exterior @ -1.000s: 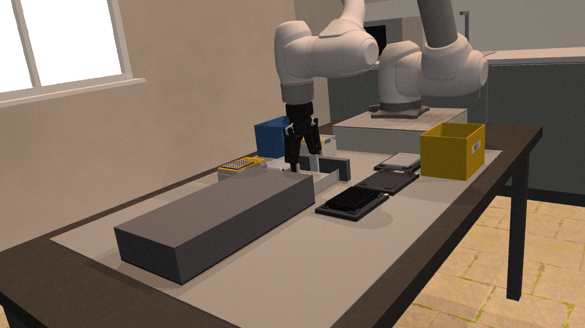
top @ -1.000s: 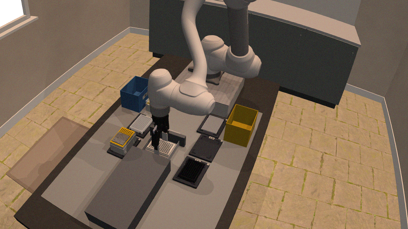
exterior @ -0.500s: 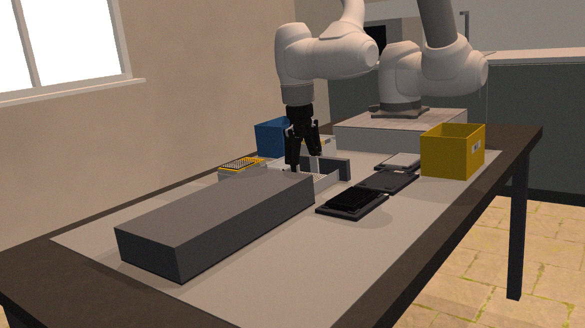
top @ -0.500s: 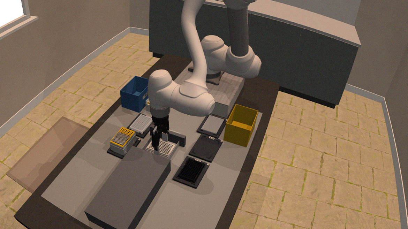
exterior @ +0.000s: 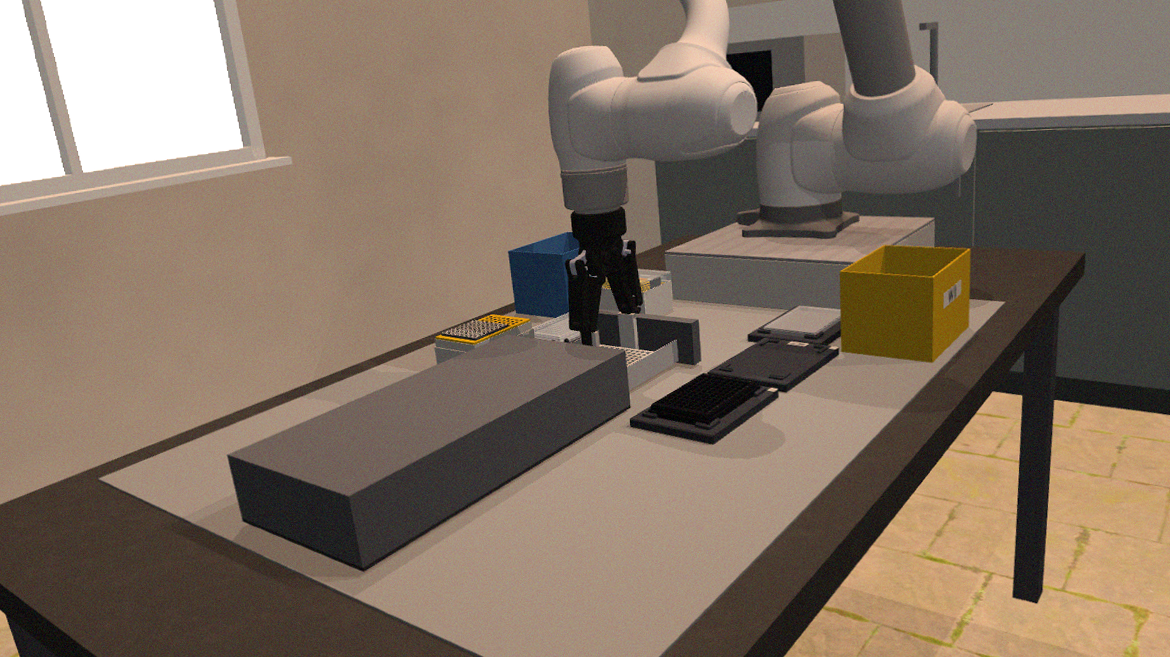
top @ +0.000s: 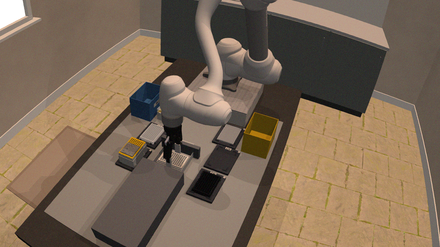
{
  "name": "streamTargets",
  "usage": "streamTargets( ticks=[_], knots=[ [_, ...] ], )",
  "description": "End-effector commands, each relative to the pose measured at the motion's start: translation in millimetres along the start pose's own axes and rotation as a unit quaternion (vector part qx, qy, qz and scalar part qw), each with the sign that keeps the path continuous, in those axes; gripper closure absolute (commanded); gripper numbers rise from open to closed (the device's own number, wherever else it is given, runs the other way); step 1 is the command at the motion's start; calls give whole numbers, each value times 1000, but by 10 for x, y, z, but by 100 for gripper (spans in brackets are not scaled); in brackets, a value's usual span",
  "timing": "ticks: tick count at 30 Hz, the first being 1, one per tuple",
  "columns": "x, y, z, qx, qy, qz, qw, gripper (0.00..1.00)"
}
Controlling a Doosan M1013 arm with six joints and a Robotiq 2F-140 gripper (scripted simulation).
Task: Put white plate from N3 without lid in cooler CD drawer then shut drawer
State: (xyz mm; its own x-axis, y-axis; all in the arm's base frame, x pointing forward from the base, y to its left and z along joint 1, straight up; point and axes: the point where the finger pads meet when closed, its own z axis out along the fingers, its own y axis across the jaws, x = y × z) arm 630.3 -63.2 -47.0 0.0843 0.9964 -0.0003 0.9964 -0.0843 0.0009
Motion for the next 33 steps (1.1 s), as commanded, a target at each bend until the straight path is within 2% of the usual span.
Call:
streamTargets(
  ticks=[1, 33],
  knots=[
    [1, 1, 4, 0, 0, 0, 1000, 100],
    [1, 42, 4, 0, 0, 0, 1000, 100]
  ],
)
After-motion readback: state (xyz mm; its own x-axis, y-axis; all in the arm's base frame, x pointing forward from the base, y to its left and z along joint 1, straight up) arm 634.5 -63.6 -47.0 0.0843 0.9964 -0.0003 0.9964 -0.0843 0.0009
